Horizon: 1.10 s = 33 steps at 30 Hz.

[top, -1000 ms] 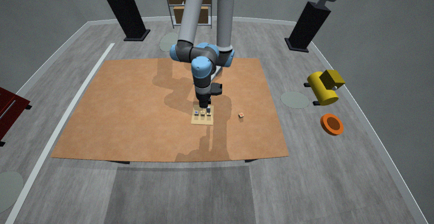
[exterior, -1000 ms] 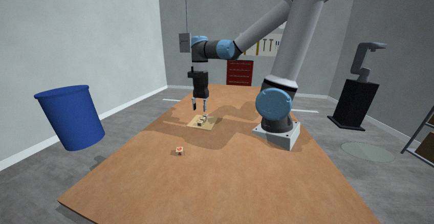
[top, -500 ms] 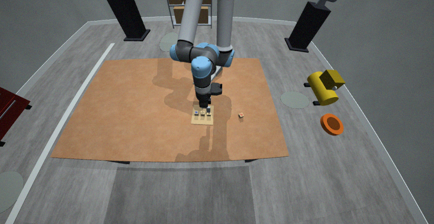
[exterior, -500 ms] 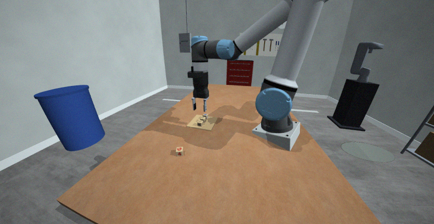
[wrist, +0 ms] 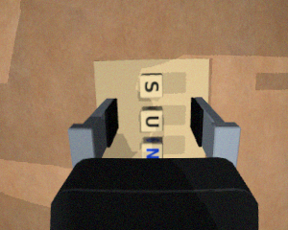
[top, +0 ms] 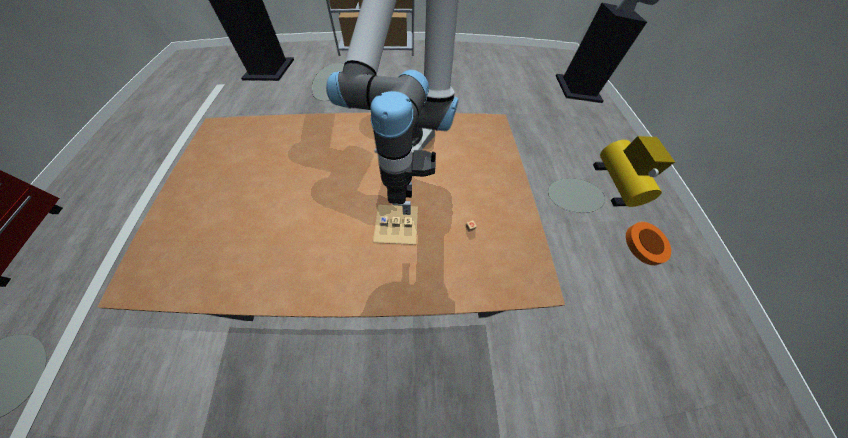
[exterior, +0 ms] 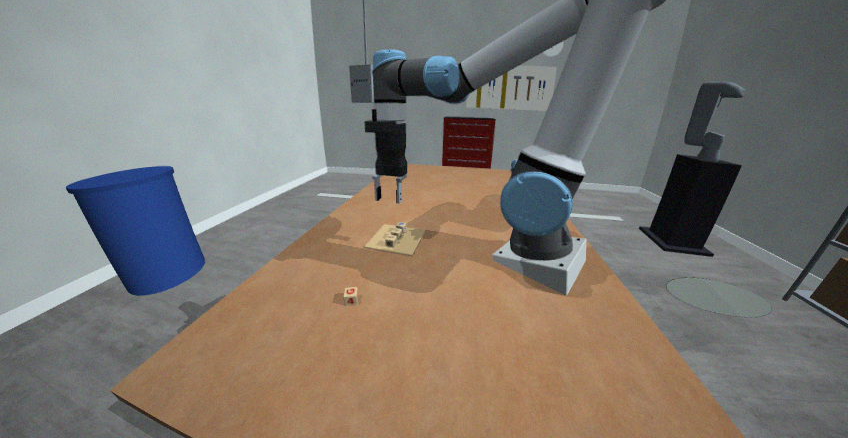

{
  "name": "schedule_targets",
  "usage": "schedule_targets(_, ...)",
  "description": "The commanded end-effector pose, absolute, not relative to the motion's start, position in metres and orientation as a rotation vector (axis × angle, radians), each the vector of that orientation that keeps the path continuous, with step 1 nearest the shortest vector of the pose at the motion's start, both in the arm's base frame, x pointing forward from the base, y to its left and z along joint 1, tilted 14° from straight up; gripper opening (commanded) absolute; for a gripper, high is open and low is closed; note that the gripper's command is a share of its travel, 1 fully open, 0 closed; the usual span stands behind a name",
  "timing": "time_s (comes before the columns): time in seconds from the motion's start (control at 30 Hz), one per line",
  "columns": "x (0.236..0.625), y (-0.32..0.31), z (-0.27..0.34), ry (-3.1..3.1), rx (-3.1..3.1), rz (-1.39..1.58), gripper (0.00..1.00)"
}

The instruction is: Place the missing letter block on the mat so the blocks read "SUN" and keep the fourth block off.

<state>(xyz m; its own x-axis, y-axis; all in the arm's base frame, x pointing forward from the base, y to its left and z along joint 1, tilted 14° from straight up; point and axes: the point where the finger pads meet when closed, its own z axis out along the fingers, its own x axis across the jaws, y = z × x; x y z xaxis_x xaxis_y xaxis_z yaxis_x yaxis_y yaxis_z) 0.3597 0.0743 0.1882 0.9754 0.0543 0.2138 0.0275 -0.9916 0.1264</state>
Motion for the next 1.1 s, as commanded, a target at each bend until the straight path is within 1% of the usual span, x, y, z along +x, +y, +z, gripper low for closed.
schedule_targets(0.0,0.353,0.078,0.216,0.065,3.001,0.325,1.00)
schedule_targets(0.23,0.349,0.081,0.234,0.065,3.001,0.325,1.00)
schedule_targets(1.07,0.348,0.080,0.234,0.064,3.002,0.321,1.00)
